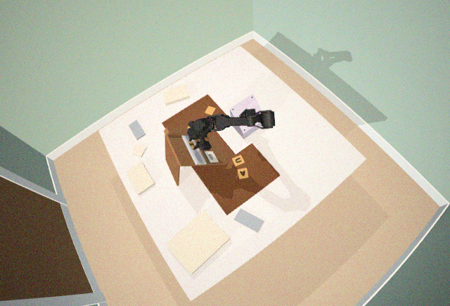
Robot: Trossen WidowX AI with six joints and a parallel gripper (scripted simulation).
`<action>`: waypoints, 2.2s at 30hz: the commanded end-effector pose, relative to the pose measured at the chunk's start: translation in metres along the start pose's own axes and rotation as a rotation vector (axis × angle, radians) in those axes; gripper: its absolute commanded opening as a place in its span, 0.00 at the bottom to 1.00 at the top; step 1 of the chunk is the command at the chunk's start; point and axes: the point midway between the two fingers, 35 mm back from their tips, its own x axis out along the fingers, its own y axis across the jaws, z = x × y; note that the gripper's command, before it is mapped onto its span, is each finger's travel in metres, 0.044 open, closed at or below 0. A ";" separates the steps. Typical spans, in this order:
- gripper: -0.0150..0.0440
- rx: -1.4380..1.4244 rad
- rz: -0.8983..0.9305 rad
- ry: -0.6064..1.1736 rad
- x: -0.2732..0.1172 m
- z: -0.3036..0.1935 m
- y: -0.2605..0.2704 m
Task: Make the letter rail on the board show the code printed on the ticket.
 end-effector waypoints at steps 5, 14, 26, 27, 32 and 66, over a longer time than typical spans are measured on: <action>0.25 0.000 0.001 0.003 0.001 -0.001 -0.008; 0.25 0.000 0.001 0.003 0.001 0.000 -0.014; 0.25 0.000 0.001 0.003 0.001 0.000 -0.019; 0.25 0.000 0.001 0.003 0.001 0.000 -0.019; 0.48 0.002 -0.002 0.000 0.000 0.000 -0.018; 0.75 0.000 0.000 0.004 -0.022 -0.001 -0.020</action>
